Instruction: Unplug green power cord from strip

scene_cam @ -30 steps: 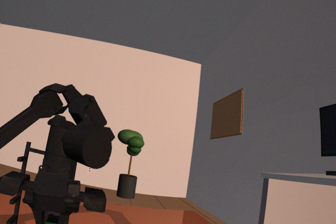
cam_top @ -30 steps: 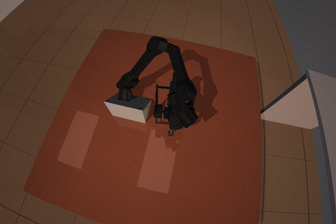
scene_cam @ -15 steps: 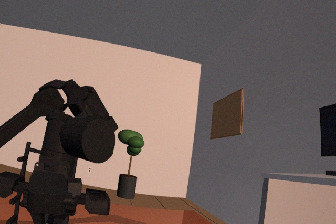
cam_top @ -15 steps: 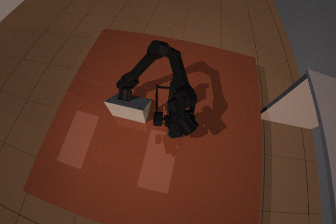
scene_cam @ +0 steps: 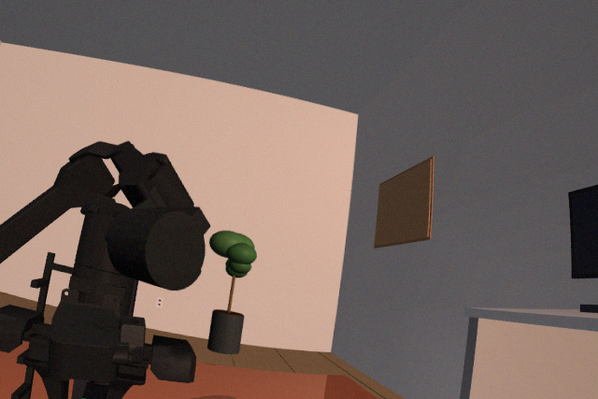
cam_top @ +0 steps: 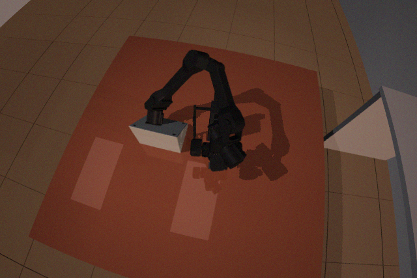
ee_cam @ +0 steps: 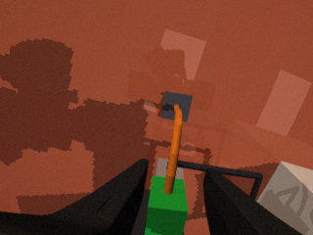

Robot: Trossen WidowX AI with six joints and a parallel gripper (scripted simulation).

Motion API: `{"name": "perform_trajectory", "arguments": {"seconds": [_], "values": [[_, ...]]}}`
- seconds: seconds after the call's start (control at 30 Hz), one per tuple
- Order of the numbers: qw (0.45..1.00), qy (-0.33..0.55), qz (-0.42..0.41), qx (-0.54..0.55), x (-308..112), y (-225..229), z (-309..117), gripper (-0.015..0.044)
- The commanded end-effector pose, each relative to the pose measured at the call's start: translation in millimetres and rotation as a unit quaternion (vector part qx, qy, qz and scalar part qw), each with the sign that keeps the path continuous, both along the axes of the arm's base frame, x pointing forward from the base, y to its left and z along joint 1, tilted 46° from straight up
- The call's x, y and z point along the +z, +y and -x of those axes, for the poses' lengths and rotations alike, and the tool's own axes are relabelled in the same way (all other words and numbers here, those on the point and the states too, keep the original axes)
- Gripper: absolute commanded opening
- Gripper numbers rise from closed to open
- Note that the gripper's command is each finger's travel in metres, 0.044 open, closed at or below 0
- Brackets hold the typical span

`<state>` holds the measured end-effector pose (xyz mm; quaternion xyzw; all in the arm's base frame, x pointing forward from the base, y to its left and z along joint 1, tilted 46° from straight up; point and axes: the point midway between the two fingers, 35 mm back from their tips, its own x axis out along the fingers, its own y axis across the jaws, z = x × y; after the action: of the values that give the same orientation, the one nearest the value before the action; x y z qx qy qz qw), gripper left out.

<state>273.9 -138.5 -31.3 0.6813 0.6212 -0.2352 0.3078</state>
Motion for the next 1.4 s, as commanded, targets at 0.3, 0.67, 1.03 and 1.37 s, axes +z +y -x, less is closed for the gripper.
{"name": "perform_trajectory", "arguments": {"seconds": [0.3, 0.67, 1.03, 1.37], "values": [[1.000, 0.002, -0.002, -0.003, 7.1, -1.8, 1.1, 0.0160], [1.000, 0.002, -0.003, -0.004, 19.8, 10.8, 2.5, 0.0160], [1.000, 0.002, -0.003, -0.003, 31.9, 23.9, 4.9, 0.0160], [1.000, 0.002, -0.004, -0.003, 32.9, 28.4, 5.2, 0.0160]]}}
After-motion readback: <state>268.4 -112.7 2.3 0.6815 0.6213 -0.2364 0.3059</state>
